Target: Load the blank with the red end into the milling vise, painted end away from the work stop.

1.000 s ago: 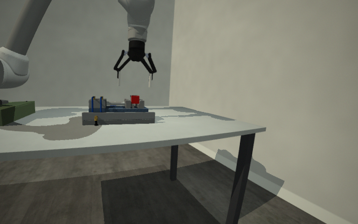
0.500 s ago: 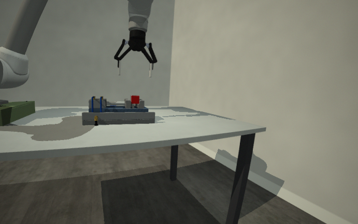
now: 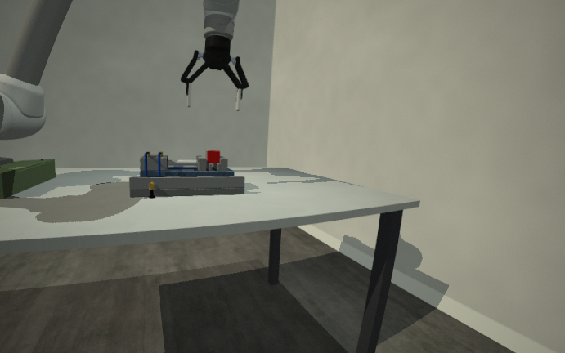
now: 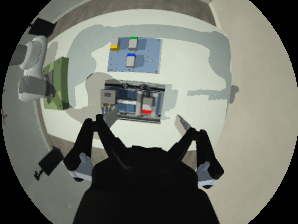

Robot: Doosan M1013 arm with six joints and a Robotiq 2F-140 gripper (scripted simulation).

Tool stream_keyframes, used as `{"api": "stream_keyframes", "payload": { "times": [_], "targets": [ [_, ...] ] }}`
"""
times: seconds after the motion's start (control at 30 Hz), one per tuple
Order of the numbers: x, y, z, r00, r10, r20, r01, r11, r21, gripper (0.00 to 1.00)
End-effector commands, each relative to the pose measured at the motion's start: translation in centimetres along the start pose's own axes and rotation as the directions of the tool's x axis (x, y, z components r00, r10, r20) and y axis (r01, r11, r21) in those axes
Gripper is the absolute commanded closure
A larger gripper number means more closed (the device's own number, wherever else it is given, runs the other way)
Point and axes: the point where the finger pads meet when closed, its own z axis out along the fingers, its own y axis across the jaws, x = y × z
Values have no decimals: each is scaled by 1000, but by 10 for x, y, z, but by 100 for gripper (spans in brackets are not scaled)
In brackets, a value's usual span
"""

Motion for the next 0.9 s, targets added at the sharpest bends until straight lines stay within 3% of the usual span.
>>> {"api": "stream_keyframes", "payload": {
  "times": [0.0,0.87],
  "targets": [
    [0,0,1,1000,0,0,0,1000,0,0],
    [0,0,13,1000,0,0,0,1000,0,0]
  ]
}}
